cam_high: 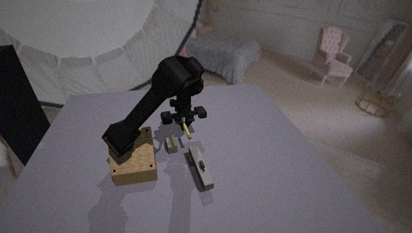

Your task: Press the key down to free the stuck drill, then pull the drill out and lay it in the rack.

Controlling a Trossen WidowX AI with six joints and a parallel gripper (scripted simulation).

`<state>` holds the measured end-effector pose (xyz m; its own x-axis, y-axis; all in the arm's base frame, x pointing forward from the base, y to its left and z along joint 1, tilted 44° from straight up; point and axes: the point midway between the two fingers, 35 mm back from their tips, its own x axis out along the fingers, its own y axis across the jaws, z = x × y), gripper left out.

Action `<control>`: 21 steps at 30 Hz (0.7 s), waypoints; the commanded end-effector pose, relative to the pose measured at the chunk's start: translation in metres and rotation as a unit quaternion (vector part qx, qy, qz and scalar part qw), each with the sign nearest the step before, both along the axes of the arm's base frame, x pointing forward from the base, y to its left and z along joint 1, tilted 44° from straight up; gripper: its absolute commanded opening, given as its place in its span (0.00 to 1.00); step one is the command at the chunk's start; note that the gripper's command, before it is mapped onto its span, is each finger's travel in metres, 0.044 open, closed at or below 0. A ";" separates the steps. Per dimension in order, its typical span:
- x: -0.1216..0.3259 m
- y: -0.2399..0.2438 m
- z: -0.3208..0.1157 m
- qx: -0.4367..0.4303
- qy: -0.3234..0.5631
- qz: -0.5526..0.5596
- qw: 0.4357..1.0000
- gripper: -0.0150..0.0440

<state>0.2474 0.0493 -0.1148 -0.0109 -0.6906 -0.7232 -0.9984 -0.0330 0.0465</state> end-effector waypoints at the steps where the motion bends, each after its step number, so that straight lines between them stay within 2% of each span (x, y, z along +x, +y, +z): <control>1: 0.002 0.003 0.001 0.003 -0.003 -0.002 1.000 0.25; 21: 0.003 0.006 0.003 0.004 -0.003 -0.002 1.000 0.25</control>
